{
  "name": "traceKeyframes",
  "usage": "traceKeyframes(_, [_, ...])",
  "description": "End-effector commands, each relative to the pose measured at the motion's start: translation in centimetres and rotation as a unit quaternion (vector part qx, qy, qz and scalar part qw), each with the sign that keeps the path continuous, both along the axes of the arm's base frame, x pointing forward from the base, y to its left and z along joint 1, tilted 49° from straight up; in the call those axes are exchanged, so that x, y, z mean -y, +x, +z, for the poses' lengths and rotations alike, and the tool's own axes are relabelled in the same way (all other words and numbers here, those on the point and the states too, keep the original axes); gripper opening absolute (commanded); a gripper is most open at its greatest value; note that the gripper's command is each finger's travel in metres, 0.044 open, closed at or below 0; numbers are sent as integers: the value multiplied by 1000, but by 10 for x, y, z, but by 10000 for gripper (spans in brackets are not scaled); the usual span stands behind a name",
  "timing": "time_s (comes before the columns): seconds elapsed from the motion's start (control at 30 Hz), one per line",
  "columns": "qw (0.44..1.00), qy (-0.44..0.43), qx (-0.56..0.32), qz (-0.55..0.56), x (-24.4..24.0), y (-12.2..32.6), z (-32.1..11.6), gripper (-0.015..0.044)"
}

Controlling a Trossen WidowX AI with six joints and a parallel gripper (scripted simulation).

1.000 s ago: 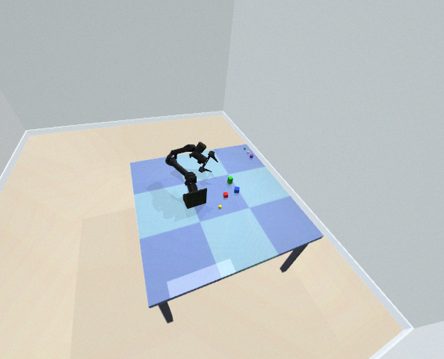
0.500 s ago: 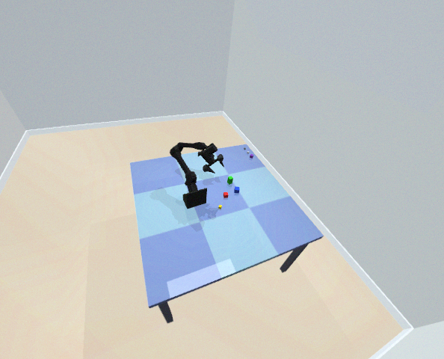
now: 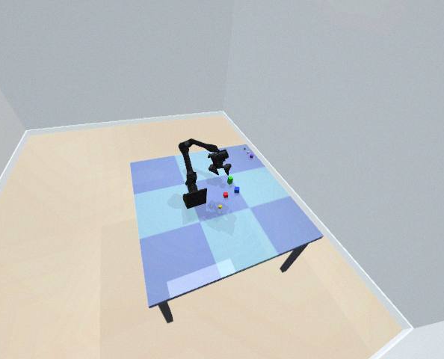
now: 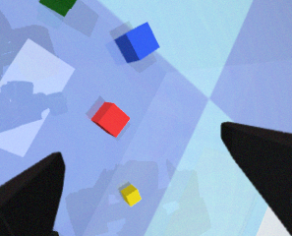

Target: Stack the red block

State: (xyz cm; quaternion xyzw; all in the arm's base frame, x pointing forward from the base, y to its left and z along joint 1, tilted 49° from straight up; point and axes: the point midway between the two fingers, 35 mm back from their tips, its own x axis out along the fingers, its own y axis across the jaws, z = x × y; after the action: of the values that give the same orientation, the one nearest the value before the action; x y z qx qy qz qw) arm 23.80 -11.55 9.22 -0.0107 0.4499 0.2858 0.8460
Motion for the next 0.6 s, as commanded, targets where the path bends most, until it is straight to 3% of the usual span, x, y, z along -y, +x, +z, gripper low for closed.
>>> traceKeyframes(0.0, [997, 45, -50, -30, -2, 8, -13, 440])
traceKeyframes(0.57, [922, 200, -292, -155, -21, 34, -86, 440])
